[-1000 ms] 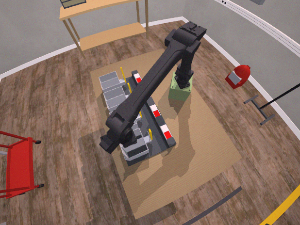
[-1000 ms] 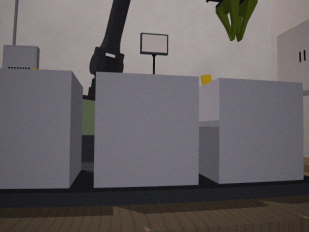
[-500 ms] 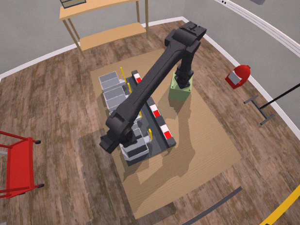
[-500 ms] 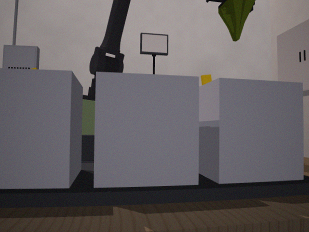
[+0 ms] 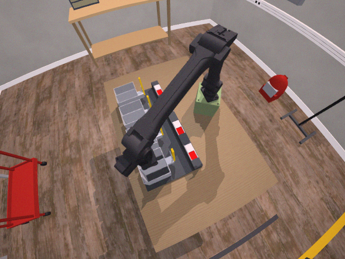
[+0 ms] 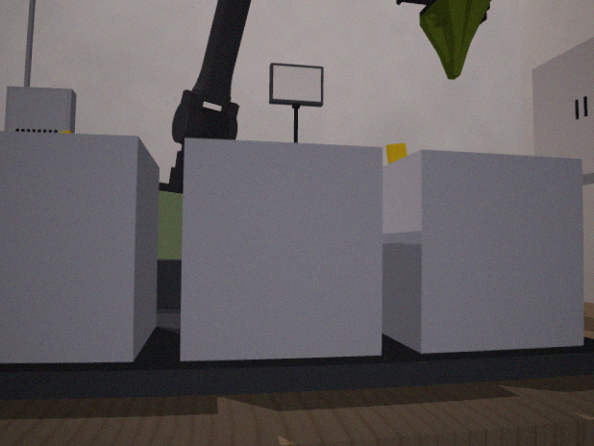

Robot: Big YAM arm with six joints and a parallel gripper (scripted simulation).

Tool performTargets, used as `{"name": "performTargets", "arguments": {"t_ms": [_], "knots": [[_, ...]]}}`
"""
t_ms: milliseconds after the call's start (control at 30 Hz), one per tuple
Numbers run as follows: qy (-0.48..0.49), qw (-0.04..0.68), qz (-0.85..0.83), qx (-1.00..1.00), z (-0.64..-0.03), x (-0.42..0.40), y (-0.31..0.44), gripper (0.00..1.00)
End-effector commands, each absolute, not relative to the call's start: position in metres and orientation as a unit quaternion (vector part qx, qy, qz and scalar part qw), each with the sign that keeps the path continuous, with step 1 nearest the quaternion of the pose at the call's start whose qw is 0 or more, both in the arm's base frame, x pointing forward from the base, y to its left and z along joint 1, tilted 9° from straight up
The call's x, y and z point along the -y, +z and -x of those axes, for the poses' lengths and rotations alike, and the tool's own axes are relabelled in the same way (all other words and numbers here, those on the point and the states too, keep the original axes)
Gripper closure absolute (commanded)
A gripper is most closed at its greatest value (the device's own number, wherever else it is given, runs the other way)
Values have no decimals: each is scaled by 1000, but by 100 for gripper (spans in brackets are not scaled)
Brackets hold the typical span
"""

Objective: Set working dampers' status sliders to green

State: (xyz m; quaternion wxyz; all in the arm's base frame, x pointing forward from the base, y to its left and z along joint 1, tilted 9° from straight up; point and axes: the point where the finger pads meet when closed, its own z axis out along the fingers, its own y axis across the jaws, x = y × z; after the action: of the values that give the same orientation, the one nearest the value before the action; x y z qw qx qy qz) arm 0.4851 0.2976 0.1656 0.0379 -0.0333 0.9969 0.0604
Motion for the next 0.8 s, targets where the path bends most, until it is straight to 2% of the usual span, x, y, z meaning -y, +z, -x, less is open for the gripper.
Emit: {"name": "performTargets", "arguments": {"t_ms": [0, 267, 767], "knots": [[78, 74, 41, -993, -500, -308, 209, 100], [76, 76, 64, -992, -500, -308, 209, 100], [60, 89, 268, -958, -499, -309, 209, 100]]}}
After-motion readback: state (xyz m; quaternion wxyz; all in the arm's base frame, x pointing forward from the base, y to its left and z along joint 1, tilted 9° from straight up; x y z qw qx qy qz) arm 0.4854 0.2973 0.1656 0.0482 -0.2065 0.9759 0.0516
